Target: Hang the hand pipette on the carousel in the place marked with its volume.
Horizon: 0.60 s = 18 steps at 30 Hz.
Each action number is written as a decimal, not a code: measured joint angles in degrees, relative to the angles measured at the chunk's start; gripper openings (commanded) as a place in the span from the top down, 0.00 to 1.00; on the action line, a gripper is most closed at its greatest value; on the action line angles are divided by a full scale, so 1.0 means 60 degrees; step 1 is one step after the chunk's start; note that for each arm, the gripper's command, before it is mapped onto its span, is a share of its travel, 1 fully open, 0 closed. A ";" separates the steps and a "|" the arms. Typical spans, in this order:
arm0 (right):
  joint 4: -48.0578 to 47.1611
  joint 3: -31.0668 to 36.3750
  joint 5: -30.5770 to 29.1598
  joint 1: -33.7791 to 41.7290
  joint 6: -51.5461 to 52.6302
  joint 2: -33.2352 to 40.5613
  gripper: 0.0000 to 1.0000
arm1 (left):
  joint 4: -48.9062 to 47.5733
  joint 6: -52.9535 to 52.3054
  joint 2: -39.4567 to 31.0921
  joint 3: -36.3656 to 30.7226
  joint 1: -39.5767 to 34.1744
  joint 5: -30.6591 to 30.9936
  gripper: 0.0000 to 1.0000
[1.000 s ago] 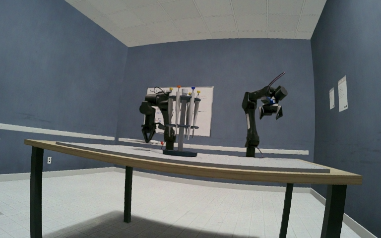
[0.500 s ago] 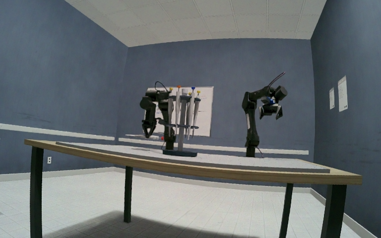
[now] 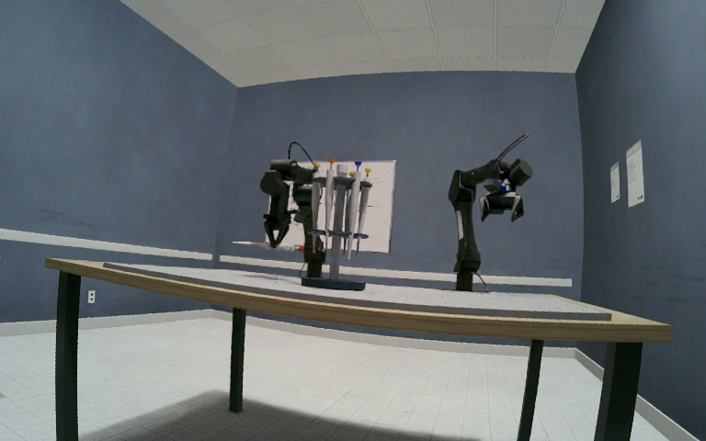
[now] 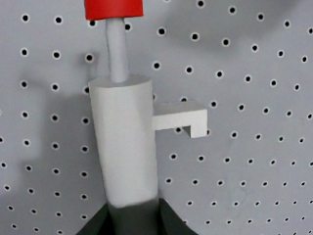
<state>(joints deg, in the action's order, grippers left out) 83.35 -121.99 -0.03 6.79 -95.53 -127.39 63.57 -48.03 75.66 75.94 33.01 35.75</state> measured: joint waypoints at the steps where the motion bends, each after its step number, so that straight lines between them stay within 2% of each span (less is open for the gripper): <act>1: 0.0029 -0.0044 0.0000 0.0000 0.0000 0.0007 0.88 | 0.0000 0.0000 0.0000 0.0000 0.0000 0.0000 0.00; 13: 0.0226 -0.0040 0.0000 0.0000 0.0000 0.0004 0.88 | 0.0000 0.0000 0.0000 0.0000 0.0000 0.0000 0.00; 18: 0.0142 0.0820 0.0000 0.0098 0.0076 0.0517 0.88 | 0.0000 0.0000 0.0000 0.0000 0.0000 0.0000 0.00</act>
<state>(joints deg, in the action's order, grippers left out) 84.20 -117.08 -0.03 7.38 -95.07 -124.29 63.57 -48.03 75.66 75.94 33.01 35.75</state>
